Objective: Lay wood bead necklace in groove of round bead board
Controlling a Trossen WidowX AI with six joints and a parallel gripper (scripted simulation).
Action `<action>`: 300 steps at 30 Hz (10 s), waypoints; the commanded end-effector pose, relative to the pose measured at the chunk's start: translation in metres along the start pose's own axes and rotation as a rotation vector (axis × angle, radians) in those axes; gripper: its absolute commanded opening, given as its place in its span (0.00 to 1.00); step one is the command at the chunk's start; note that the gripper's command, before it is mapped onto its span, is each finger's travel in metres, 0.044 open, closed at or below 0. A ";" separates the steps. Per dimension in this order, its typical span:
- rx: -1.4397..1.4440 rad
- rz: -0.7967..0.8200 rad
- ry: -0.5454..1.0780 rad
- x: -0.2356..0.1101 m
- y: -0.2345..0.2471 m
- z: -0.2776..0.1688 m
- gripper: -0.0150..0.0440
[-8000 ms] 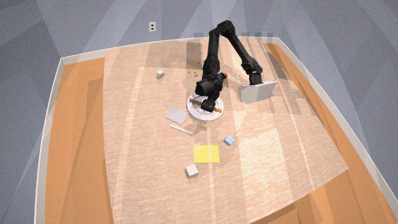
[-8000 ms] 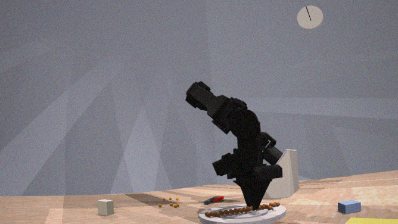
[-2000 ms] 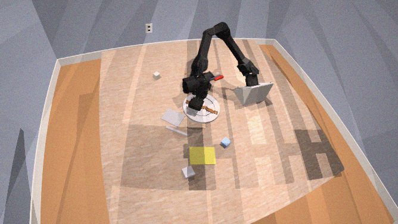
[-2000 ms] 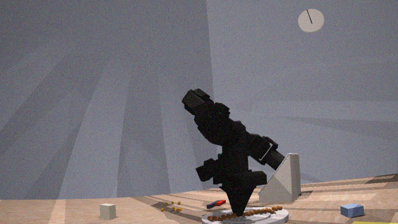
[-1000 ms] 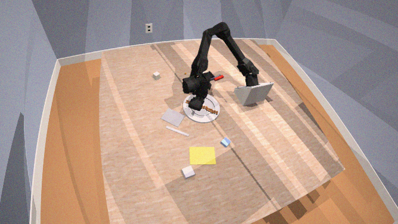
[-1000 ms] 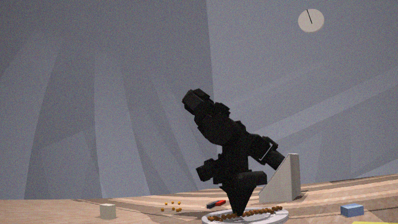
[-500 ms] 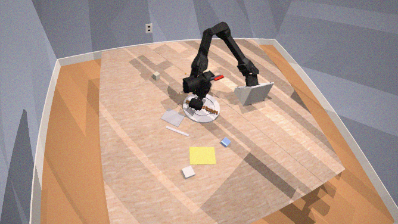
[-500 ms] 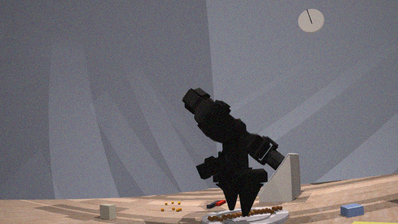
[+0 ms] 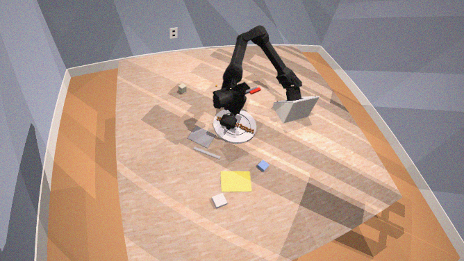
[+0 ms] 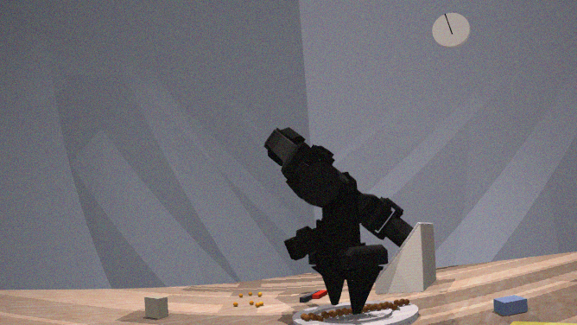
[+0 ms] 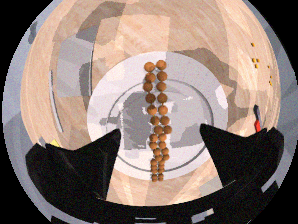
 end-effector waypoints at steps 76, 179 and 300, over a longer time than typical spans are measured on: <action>-0.014 0.006 -0.002 0.005 0.003 0.035 0.25; 0.002 0.001 0.003 -0.033 -0.008 -0.075 0.68; 0.002 0.001 0.002 -0.001 -0.007 -0.074 0.79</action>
Point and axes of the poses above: the point midway between the two fingers, 35 mm back from their tips, its own x axis out along the fingers, its own y axis across the jaws, z = x × y, the point moved 1 cm from there along -x, back along the fingers, and after that the axes turned 6 degrees about x, right-handed, at the moved point
